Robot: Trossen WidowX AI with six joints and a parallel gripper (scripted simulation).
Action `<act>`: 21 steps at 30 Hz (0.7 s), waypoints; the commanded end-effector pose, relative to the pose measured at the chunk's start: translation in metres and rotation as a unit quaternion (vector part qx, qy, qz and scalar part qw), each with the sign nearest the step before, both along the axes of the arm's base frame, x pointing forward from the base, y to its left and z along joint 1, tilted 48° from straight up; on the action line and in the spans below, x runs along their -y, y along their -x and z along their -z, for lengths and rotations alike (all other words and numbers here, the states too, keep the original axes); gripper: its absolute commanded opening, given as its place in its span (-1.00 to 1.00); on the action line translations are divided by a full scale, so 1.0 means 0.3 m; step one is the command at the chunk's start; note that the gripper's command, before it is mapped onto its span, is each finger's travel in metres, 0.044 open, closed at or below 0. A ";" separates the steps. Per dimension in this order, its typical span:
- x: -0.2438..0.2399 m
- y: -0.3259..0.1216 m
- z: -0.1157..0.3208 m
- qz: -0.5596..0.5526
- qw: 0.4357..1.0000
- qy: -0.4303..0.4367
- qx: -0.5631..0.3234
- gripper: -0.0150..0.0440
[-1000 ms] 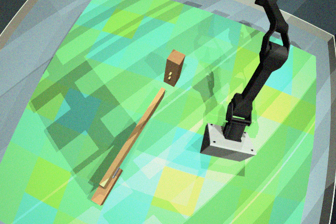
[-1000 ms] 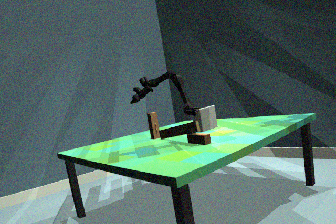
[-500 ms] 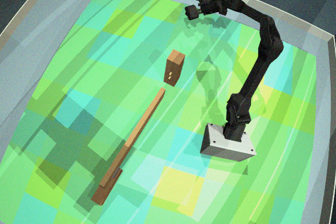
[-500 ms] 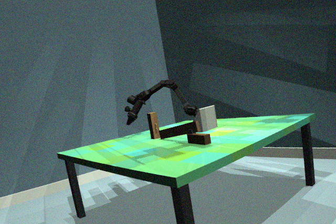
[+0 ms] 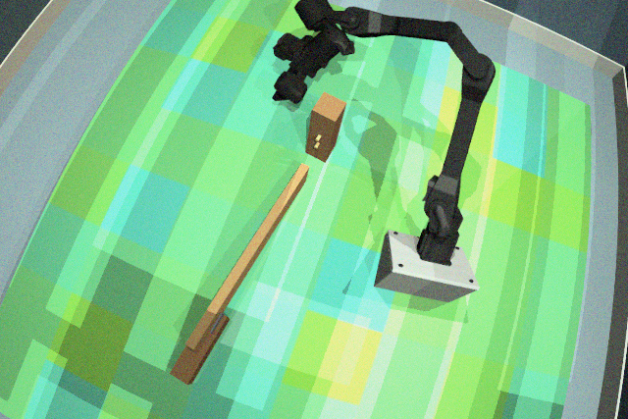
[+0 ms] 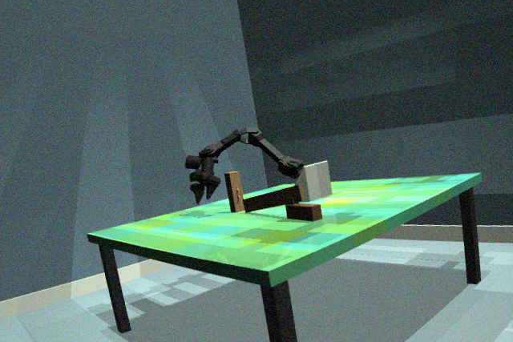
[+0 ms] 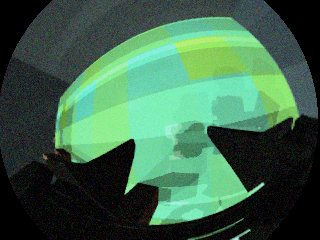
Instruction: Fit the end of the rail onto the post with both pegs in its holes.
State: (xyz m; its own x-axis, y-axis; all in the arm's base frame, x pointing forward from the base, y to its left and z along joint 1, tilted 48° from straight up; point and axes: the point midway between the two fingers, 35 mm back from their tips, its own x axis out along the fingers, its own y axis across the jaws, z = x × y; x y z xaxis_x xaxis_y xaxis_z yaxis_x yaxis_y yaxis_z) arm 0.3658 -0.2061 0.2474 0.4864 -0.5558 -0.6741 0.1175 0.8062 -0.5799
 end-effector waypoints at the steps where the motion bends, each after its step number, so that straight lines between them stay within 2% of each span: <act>1: -0.167 -0.062 0.161 -0.087 0.991 0.012 -0.102 1.00; 4: -0.261 -0.050 0.261 -0.128 0.975 0.028 -0.181 1.00; 8: -0.405 0.024 0.410 -0.192 0.923 0.074 -0.325 1.00; 13: -0.527 0.125 0.516 -0.265 0.829 0.148 -0.470 1.00; 15: -0.581 0.175 0.555 -0.308 0.752 0.195 -0.549 1.00; 17: -0.600 0.192 0.565 -0.324 0.719 0.213 -0.576 1.00; 21: -0.600 0.192 0.565 -0.324 0.719 0.213 -0.576 1.00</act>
